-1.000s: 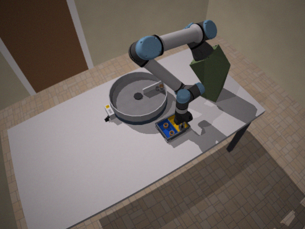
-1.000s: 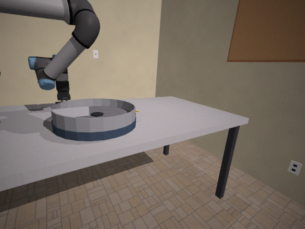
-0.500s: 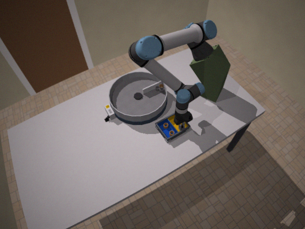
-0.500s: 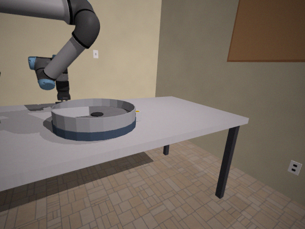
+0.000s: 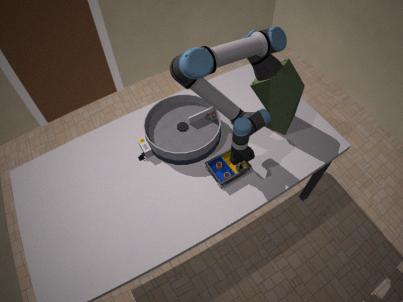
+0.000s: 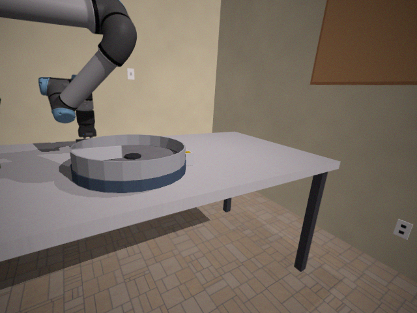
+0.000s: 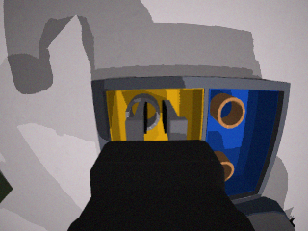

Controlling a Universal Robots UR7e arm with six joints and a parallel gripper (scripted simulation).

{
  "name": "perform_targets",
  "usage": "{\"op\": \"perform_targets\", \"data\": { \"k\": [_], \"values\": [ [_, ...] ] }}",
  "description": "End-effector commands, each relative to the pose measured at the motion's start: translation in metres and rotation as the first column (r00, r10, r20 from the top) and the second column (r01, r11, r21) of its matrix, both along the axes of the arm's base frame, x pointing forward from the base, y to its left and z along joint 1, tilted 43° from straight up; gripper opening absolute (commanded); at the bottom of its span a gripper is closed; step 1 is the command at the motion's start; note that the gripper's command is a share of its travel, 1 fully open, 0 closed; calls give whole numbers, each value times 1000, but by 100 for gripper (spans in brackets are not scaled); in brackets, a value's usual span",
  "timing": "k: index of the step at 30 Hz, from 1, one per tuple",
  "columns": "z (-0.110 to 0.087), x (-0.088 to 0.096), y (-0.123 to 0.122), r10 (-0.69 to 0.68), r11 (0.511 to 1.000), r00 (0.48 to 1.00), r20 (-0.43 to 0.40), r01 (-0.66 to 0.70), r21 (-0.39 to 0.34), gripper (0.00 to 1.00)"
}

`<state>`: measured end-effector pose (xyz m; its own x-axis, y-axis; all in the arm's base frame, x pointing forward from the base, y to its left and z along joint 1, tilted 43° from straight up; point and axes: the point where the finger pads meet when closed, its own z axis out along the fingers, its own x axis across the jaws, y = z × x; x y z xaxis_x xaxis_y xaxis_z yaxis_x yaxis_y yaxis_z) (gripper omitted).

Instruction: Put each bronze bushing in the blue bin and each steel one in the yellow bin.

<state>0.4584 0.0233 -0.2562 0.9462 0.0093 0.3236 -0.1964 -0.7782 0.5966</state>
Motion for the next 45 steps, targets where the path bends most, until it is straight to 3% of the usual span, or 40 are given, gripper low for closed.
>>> {"op": "perform_targets", "data": {
  "k": [1,45],
  "values": [
    [0,0,0,1,1000,1000,1,-1,0,42],
    [3,-1,4,1,1000,1000,1,-1,0,42]
  ]
}}
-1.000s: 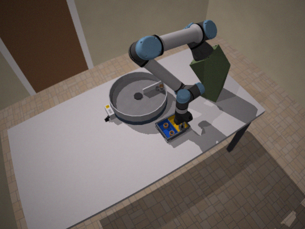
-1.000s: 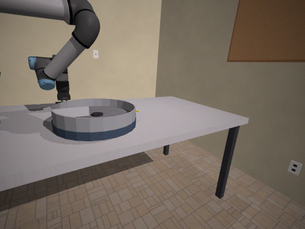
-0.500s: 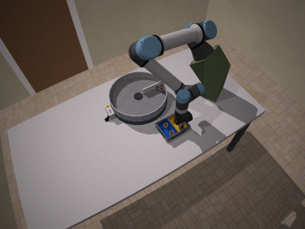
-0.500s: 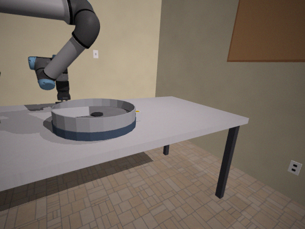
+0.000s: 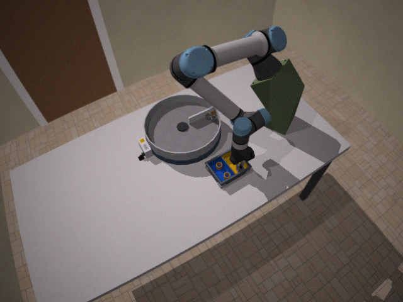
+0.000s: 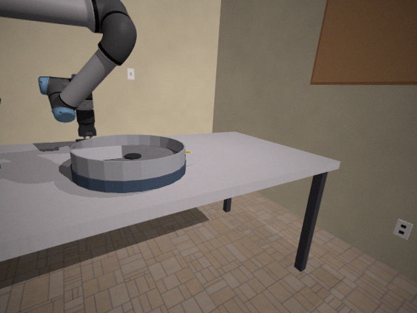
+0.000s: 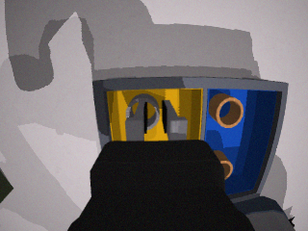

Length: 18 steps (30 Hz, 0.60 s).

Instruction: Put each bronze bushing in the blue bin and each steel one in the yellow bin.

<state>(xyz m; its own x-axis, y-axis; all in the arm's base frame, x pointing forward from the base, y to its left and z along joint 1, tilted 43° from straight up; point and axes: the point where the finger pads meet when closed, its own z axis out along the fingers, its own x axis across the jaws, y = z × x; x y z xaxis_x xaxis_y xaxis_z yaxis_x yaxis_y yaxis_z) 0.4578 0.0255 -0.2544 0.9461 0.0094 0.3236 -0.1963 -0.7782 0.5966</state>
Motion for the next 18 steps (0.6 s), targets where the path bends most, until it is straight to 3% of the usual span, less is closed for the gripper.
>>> {"op": "perform_targets", "data": {
  "k": [1,18],
  "values": [
    [2,0,2,1,1000,1000,1,-1,0,42],
    [4,-1,4,1,1000,1000,1,-1,0,42]
  ]
}}
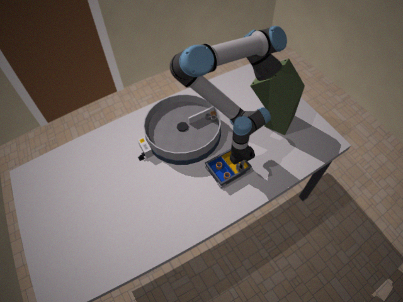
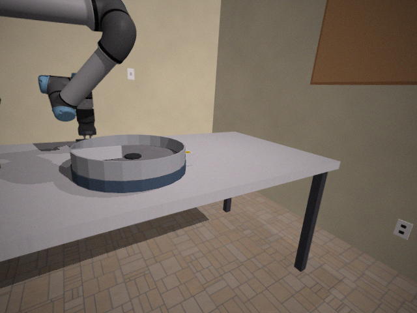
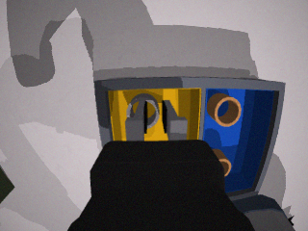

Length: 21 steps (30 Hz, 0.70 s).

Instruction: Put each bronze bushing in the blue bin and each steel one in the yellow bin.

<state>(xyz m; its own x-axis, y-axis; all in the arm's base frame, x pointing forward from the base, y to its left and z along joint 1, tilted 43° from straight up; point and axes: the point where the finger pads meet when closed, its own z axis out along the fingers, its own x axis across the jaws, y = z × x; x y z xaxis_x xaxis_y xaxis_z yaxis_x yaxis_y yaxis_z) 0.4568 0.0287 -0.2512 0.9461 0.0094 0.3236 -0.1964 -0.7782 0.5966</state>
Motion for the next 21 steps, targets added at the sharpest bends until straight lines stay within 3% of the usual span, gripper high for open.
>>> {"op": "perform_targets", "data": {
  "k": [1,21],
  "values": [
    [1,0,1,1,1000,1000,1,-1,0,42],
    [5,-1,4,1,1000,1000,1,-1,0,42]
  ]
}}
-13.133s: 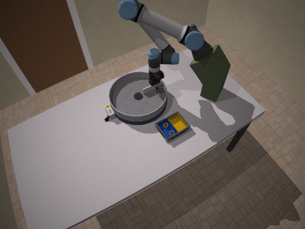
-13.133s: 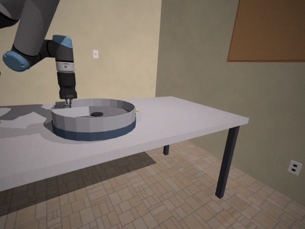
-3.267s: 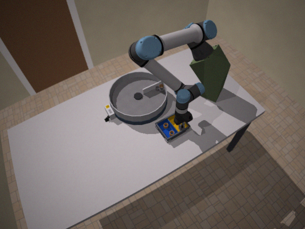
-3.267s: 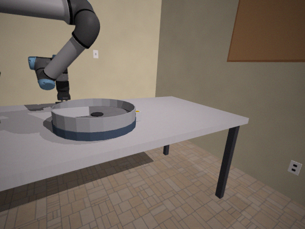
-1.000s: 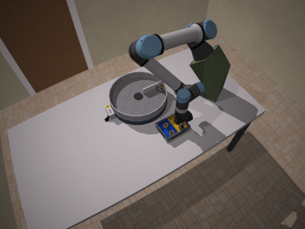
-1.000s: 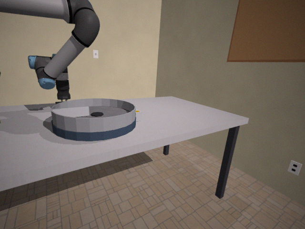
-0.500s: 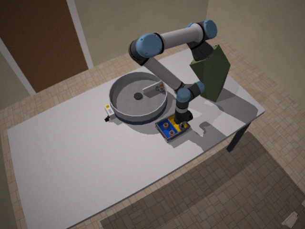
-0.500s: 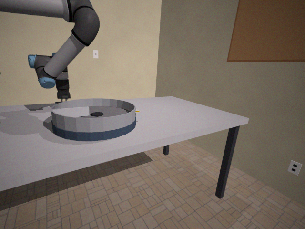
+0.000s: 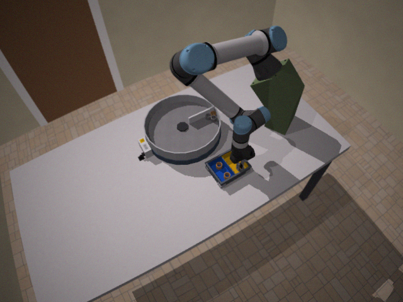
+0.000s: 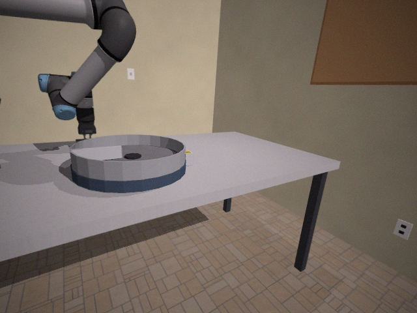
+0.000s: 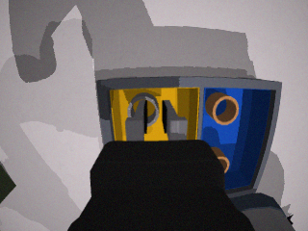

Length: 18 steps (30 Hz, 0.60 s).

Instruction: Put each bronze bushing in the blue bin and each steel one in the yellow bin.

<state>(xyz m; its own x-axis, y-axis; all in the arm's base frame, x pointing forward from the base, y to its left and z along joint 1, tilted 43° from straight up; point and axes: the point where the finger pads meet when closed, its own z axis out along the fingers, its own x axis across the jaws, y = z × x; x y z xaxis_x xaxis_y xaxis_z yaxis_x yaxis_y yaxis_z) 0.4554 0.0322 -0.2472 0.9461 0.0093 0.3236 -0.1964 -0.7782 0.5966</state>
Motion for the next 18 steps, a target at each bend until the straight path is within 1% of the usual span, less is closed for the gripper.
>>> {"op": "perform_targets", "data": {
  "k": [1,18],
  "values": [
    [1,0,1,1,1000,1000,1,-1,0,42],
    [4,-1,4,1,1000,1000,1,-1,0,42]
  ]
}}
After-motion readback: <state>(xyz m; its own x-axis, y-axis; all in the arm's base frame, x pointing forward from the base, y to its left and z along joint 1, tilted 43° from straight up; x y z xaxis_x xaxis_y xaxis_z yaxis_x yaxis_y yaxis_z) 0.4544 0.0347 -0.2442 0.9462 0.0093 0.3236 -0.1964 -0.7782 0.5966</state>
